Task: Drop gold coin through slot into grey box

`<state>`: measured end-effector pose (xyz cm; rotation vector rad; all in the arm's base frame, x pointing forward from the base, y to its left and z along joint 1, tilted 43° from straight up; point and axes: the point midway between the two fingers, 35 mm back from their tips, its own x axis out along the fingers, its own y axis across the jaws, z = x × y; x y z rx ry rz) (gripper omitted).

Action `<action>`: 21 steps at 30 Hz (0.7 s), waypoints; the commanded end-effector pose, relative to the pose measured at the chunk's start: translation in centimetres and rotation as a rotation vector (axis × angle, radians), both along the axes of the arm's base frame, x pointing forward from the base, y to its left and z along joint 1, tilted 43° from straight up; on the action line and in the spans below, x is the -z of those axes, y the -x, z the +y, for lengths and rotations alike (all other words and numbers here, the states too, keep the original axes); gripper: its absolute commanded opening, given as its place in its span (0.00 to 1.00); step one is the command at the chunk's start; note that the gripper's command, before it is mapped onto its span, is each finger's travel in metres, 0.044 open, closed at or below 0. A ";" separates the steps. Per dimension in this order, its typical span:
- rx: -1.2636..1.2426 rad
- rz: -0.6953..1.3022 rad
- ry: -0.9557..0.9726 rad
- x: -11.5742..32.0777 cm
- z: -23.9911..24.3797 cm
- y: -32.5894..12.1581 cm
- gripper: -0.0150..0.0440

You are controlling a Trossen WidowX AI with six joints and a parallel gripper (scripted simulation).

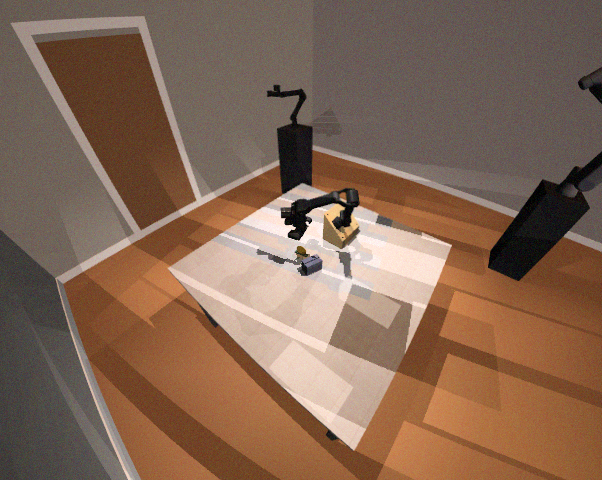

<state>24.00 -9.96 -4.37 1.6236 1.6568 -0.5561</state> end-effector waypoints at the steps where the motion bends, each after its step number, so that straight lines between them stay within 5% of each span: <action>1: -0.002 0.019 -0.023 2.1 2.2 0.2 0.53; 21: -0.002 0.019 -0.022 4.2 4.3 -0.1 0.53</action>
